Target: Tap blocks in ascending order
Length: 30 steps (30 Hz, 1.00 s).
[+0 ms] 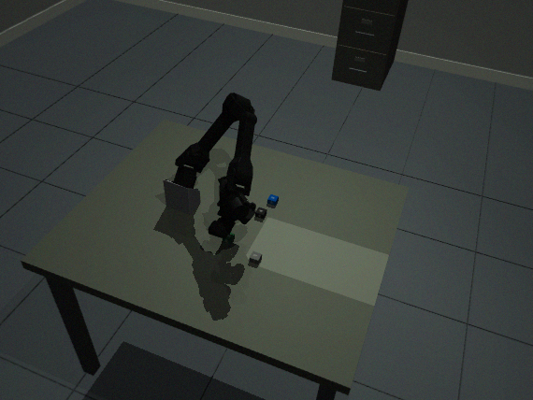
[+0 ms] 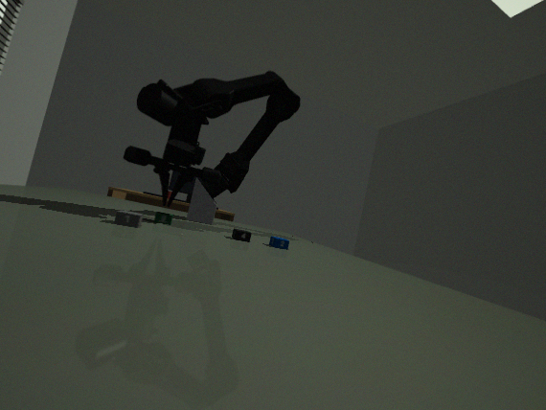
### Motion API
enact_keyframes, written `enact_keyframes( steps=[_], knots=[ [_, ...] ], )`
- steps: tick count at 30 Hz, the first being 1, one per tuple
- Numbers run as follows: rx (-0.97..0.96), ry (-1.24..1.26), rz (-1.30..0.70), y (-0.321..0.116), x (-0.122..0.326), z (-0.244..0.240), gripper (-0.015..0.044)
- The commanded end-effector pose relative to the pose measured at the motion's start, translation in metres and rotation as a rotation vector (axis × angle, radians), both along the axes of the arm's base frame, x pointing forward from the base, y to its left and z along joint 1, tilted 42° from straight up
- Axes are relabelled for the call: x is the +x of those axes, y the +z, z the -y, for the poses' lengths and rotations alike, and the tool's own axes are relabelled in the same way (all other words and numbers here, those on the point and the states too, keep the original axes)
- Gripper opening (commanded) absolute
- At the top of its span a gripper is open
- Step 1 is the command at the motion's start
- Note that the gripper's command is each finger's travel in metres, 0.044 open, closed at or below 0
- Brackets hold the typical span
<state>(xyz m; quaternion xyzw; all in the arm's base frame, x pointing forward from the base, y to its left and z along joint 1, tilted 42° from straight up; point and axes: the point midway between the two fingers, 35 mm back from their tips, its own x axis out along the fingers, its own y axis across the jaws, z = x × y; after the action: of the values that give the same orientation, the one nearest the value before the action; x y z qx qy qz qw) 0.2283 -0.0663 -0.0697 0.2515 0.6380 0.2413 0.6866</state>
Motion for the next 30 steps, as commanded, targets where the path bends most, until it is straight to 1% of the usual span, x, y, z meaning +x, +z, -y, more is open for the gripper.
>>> enact_keyframes(
  steps=[1,15,19,23,25,30],
  knots=[
    [0.009,-0.004,-0.007,-0.006,-0.001,-0.006,0.0020],
    [0.010,-0.003,-0.006,-0.014,-0.001,-0.014,0.0020],
    [0.008,-0.003,-0.007,0.006,-0.002,0.004,0.0020],
    [0.009,-0.003,-0.007,0.008,-0.003,0.006,0.0020],
    [0.002,-0.004,-0.009,0.017,0.004,0.003,0.0072],
    [-0.026,-0.011,-0.012,0.091,0.041,-0.034,0.0204]
  ],
)
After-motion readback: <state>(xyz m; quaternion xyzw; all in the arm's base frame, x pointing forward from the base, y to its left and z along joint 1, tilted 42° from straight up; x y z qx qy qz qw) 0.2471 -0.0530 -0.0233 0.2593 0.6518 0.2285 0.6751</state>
